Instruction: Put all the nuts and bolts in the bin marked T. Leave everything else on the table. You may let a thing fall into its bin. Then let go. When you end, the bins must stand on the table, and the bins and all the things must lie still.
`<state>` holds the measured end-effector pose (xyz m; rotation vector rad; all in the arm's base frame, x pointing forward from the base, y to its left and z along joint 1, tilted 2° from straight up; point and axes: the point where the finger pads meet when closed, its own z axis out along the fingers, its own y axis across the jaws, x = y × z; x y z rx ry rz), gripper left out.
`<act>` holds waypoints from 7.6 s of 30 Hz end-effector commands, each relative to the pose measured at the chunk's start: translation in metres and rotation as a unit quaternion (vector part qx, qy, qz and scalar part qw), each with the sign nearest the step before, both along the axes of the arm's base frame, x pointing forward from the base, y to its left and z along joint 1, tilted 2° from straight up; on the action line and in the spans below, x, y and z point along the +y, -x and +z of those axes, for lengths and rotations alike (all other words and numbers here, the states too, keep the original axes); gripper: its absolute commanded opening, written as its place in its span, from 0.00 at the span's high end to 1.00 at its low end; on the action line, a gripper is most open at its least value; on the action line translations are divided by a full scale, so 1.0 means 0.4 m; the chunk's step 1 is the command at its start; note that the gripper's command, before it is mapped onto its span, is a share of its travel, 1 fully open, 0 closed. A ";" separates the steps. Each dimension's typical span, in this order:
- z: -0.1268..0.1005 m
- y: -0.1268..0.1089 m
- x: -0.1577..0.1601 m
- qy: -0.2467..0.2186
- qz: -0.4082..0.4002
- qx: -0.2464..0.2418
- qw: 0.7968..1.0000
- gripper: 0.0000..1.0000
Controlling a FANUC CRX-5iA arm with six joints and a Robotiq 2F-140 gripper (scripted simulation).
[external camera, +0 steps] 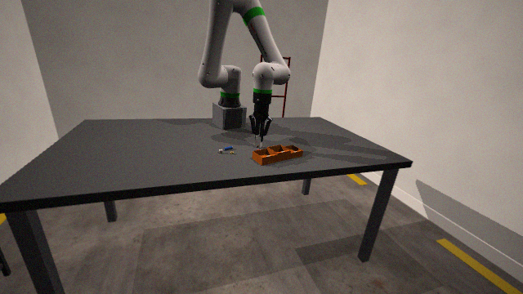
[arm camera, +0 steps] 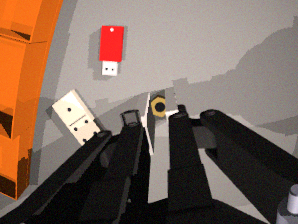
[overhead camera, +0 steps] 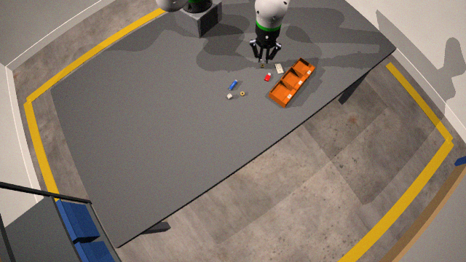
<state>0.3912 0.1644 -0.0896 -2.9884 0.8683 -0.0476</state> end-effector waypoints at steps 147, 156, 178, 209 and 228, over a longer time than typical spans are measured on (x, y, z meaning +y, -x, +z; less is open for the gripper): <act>0.054 -0.307 0.202 -0.010 -0.266 0.005 0.964 0.81; 0.057 -0.306 0.202 -0.010 -0.266 0.005 0.964 0.81; 0.117 -0.304 0.201 -0.010 -0.266 0.005 0.964 0.81; 0.176 -0.260 -0.153 -0.013 -0.333 0.006 0.943 0.81; 0.173 -0.235 -0.372 -0.013 -0.333 0.006 0.943 0.81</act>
